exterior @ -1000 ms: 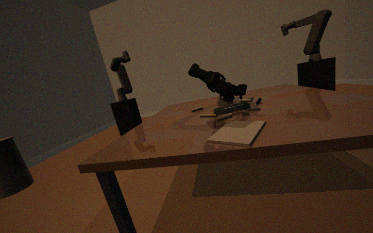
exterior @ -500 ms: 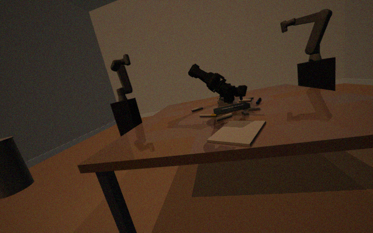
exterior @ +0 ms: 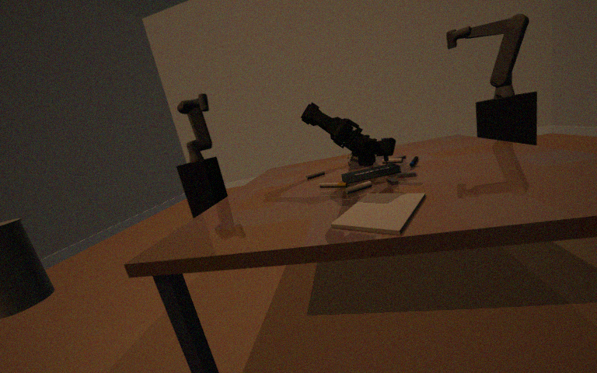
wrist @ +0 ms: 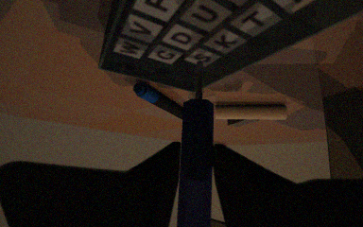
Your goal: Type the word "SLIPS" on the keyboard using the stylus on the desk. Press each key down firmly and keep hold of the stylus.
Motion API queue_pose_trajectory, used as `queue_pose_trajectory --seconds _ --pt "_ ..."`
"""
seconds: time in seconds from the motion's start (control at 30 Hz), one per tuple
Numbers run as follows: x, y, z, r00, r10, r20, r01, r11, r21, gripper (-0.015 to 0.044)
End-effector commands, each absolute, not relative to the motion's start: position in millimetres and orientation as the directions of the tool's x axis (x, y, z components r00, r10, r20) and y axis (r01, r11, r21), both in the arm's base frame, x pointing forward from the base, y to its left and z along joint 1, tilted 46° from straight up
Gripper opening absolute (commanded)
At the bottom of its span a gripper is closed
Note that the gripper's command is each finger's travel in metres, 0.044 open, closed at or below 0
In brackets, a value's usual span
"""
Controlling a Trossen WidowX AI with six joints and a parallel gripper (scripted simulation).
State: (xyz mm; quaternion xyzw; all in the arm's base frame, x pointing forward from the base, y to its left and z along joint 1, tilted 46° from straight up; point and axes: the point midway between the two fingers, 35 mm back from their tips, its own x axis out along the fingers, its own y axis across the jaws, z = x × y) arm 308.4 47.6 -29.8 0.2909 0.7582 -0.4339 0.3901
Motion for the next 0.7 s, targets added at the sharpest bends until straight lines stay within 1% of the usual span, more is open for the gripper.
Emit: queue_pose_trajectory --seconds 0.0,0.67 --pt "307.8 45.5 -31.9 -0.528 0.099 -0.843 0.777 0.457 -0.433 0.0081" --pt "307.9 44.4 -33.1 -0.528 0.099 -0.843 0.777 0.457 -0.433 0.0081"
